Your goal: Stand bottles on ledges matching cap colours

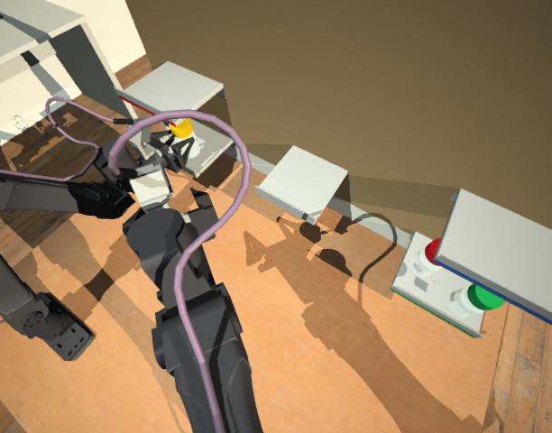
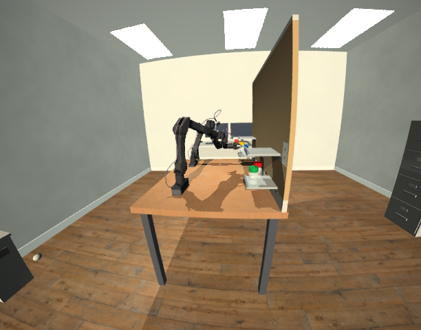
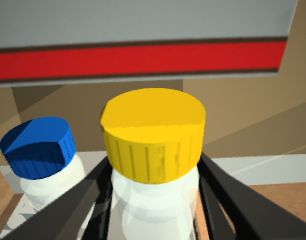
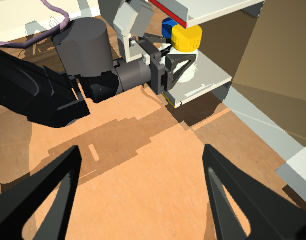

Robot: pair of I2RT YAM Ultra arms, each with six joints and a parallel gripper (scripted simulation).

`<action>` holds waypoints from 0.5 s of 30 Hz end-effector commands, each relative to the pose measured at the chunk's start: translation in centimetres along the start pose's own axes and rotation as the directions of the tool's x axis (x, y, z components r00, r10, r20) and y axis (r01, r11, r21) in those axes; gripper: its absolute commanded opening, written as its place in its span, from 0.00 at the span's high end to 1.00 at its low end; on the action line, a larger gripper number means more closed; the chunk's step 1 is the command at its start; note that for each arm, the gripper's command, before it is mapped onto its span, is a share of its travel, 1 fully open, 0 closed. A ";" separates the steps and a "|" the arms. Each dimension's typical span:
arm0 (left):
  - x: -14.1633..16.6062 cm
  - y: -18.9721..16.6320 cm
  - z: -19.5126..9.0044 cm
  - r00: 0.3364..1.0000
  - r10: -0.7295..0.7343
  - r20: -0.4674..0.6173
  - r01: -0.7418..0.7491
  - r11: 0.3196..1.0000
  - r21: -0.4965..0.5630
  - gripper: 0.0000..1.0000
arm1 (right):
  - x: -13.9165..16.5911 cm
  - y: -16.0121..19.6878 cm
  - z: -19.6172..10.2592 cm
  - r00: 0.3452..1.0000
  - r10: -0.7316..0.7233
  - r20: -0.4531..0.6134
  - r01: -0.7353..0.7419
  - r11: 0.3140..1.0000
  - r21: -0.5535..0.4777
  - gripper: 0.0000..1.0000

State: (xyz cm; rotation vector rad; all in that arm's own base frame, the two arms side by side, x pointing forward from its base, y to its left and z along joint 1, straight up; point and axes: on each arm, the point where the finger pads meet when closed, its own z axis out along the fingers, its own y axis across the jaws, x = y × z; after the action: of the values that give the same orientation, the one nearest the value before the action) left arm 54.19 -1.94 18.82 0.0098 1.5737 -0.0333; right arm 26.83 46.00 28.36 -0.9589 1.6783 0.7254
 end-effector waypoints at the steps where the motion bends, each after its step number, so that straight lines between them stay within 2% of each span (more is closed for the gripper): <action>1: -2.7 0.6 1.1 0.997 0.002 0.072 -0.002 1.000 -0.002 0.49 | -2.5 0.1 -0.4 0.998 -0.002 0.061 0.002 1.000 -0.001 0.11; 15: -3.3 0.6 1.1 0.997 0.002 0.083 -0.002 1.000 -0.002 0.49 | -2.5 0.1 -0.4 0.998 -0.002 0.061 0.002 1.000 -0.001 0.11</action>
State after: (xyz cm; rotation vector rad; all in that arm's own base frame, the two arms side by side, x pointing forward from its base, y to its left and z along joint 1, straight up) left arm 54.76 -1.97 19.09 0.0097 1.5653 -0.0336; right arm 26.83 46.00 28.36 -0.9589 1.6783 0.7254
